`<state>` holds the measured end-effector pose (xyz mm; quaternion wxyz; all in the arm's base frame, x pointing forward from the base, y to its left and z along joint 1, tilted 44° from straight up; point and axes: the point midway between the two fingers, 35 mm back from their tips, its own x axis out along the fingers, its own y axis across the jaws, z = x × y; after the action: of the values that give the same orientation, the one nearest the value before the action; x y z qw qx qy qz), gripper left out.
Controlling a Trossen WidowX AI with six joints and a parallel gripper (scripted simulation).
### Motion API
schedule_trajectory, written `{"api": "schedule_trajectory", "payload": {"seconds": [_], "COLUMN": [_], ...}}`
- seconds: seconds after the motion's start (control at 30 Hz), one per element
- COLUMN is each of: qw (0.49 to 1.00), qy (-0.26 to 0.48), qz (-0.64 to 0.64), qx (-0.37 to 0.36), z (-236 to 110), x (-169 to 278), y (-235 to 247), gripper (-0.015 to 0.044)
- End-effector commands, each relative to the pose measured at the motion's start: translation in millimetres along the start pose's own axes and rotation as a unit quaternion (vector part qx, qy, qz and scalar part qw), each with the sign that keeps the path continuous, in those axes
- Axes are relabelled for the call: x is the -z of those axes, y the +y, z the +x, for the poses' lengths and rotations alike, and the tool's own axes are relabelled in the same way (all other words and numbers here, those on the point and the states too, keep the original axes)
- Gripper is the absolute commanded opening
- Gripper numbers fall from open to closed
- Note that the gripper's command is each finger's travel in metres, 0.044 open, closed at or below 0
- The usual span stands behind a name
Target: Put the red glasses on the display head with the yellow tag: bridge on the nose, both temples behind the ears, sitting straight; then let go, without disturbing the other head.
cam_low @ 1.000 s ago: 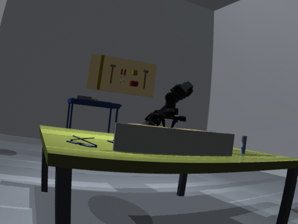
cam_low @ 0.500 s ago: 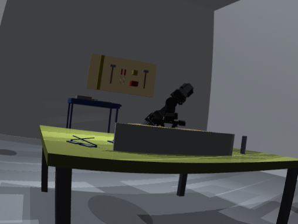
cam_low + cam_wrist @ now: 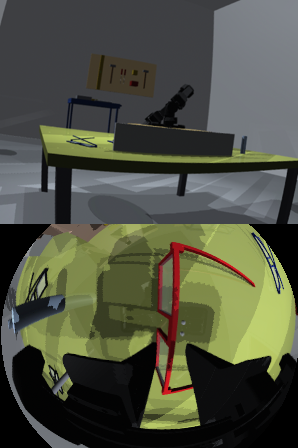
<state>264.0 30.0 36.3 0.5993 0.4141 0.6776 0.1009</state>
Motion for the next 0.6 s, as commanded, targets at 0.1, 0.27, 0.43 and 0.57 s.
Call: {"api": "schedule_trajectory", "payload": {"seconds": [0.1,0.27,0.43,0.57], "qw": [1.0,1.0,1.0,1.0], "qy": [0.001,0.001,0.001,0.001], "qz": [0.0,0.0,0.0,0.0], "qx": [0.0,0.0,0.0,0.0], "z": [3.5,3.5,3.5,3.5], "x": [0.8,0.8,0.8,0.8], "y": [0.0,0.0,0.0,0.0], "gripper": [0.0133,0.01,0.0067,0.004]}}
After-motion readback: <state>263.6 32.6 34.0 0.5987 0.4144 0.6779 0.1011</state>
